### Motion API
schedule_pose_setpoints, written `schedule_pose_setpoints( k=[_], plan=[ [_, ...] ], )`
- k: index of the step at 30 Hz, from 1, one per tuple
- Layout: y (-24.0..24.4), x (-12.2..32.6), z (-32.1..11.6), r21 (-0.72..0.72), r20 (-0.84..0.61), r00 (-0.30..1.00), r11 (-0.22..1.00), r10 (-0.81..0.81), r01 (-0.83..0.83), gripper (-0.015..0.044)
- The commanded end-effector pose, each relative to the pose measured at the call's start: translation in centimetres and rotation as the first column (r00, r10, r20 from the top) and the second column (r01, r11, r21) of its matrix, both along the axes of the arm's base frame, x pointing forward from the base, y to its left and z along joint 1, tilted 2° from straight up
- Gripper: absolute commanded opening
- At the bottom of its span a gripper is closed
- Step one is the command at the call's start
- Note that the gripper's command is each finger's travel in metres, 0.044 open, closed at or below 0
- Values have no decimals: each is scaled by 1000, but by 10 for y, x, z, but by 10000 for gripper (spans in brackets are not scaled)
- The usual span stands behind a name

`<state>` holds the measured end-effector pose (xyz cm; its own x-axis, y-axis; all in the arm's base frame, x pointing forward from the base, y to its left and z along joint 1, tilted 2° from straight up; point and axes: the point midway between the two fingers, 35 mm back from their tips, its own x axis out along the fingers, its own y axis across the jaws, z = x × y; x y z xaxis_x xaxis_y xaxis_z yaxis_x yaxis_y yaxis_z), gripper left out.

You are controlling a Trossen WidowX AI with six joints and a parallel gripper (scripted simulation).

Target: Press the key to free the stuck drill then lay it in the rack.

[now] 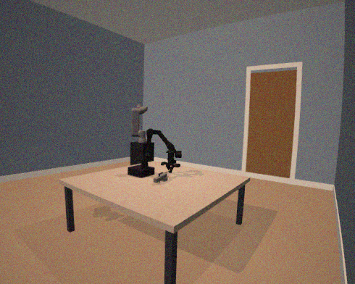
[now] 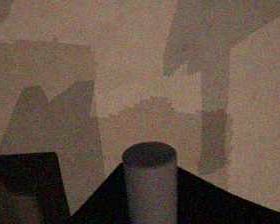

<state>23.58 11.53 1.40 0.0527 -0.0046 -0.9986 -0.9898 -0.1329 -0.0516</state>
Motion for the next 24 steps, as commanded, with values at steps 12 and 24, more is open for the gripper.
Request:
schedule_pose_setpoints(
  k=[12, 24],
  plan=[
    [0, -1, 6, -1, 8, 1000, 1000, -4, 4, 0],
    [-1, -1, 10, -1, 8, 1000, 1000, -4, 4, 0]
  ],
)
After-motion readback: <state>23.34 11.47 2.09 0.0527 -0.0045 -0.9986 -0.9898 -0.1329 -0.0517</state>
